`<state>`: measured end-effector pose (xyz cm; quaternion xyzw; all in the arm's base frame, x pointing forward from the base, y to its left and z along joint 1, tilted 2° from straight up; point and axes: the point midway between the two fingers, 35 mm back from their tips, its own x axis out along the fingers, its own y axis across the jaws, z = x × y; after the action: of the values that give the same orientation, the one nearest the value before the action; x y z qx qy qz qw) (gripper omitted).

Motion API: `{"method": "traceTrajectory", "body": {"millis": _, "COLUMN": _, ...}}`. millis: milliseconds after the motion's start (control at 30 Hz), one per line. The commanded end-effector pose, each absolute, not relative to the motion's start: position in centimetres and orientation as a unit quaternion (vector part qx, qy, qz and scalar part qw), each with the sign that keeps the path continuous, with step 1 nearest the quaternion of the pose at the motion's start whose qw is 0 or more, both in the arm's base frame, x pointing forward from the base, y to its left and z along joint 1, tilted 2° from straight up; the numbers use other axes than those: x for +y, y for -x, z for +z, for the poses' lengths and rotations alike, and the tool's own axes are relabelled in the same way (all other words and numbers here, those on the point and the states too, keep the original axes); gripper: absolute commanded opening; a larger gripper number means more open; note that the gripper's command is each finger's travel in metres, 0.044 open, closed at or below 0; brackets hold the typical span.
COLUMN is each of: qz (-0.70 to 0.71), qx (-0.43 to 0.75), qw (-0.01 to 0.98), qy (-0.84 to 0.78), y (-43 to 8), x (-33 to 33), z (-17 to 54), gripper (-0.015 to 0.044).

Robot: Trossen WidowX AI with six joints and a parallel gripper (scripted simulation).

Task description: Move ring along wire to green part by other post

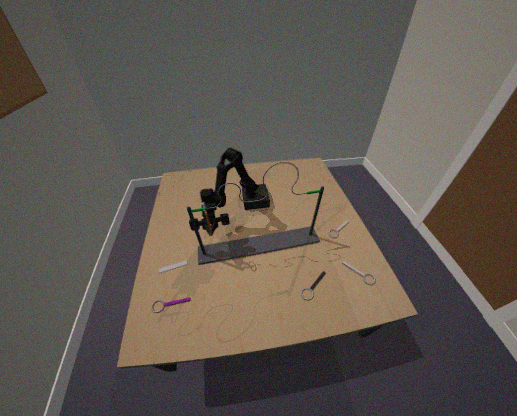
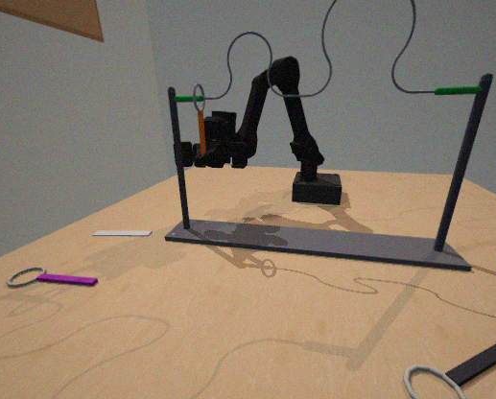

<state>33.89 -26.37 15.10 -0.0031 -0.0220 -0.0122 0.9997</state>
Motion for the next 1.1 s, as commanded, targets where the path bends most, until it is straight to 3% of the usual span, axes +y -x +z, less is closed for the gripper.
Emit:
{"method": "traceTrajectory", "body": {"millis": 0, "qz": -0.014, "qx": -0.021, "qw": 1.0, "qy": 0.004, "y": -33.8, "x": -25.9, "z": 14.9, "gripper": -0.015}}
{"method": "traceTrajectory", "body": {"millis": 1067, "qz": -0.012, "qx": -0.022, "qw": 0.996, "qy": -0.082, "y": -34.0, "x": -20.5, "z": 15.1, "gripper": -0.015}}
